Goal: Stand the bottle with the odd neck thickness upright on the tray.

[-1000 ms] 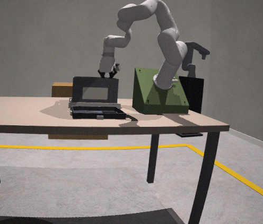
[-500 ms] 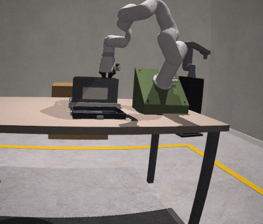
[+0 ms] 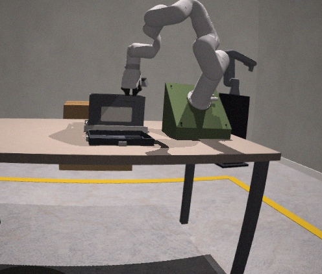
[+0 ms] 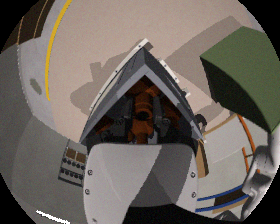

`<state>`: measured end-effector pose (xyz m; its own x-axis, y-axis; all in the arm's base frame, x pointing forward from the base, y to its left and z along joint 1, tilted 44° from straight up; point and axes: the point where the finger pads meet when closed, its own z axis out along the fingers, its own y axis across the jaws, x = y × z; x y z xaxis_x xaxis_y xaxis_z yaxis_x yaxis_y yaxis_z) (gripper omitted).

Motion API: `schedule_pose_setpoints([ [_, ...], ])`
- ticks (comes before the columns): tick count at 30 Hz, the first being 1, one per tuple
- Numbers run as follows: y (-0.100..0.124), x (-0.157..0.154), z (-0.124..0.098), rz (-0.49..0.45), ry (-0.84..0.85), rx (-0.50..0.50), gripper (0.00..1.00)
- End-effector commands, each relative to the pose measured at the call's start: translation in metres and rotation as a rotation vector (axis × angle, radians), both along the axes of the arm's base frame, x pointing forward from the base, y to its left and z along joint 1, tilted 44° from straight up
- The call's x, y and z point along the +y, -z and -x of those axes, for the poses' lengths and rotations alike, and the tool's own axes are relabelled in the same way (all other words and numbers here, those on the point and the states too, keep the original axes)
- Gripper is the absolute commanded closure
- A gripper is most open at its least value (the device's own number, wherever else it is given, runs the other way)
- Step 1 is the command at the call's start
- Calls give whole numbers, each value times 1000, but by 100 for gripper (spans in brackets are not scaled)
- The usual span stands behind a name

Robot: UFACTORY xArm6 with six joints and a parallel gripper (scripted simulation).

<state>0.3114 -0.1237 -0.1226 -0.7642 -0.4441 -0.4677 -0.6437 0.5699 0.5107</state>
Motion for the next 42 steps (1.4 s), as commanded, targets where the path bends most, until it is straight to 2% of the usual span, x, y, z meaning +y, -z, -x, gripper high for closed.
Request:
schedule_pose_setpoints([
  [1,-1,-1,-1,3,1,-2,100],
  [12,-1,-1,-1,3,1,-2,100],
  [13,-1,-1,-1,3,1,-2,35],
  [42,-1,-1,-1,3,1,-2,35],
])
